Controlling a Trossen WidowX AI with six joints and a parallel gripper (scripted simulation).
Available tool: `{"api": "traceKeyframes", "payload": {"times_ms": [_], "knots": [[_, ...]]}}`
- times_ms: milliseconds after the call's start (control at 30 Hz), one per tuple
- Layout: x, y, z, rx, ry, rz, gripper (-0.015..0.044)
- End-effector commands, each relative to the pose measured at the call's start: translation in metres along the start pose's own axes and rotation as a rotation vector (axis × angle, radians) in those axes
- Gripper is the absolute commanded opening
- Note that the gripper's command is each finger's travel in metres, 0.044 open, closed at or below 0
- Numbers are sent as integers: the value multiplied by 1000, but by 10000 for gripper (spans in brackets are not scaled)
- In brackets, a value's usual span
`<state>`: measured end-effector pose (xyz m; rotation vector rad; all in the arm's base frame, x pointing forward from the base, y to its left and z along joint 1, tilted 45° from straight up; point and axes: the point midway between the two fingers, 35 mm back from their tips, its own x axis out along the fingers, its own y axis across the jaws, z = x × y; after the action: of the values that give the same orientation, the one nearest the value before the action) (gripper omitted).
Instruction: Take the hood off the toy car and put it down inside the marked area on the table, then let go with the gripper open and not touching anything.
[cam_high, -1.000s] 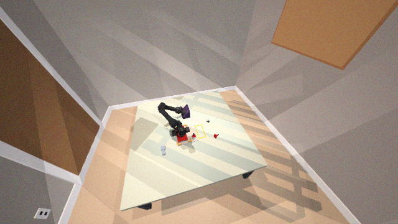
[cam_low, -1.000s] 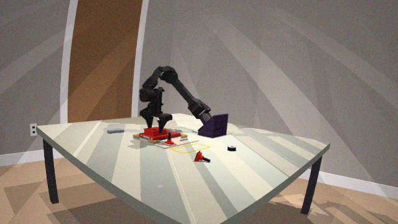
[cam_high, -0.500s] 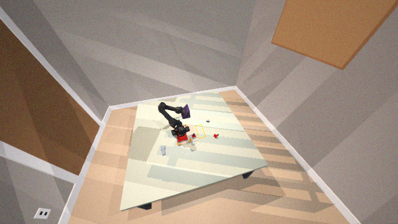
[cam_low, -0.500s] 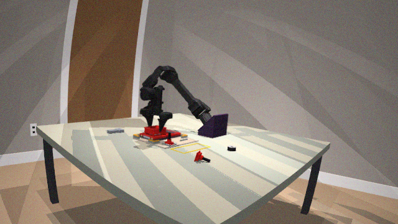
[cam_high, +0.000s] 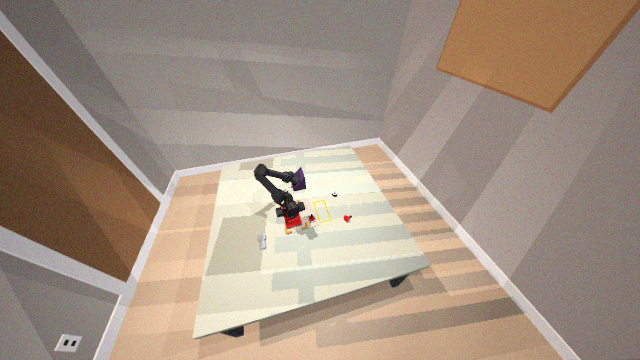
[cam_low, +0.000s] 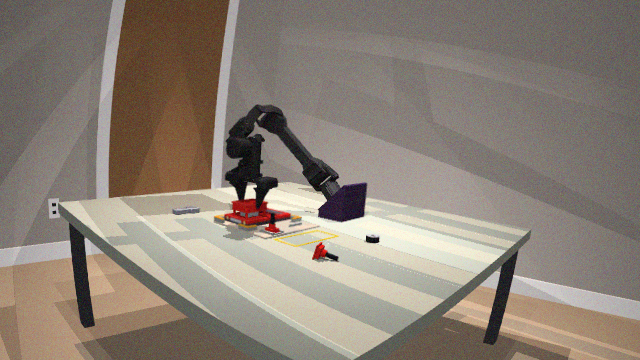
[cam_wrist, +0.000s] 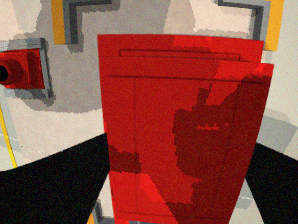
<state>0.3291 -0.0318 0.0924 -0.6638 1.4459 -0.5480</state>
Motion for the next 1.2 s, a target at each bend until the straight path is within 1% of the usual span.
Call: {"api": "traceKeyframes", "payload": {"times_ms": [0,333,700,733,767,1167], "knots": [[-6,0,3,7,-11,7,0],[-15,0,3,7,-11,7,0],[-54,0,2,7,-10,9,0],[-55,0,2,7,-10,9,0],[-45,1,1,2,-5,3,0],[-52,71,12,0,-12,26,0]]}}
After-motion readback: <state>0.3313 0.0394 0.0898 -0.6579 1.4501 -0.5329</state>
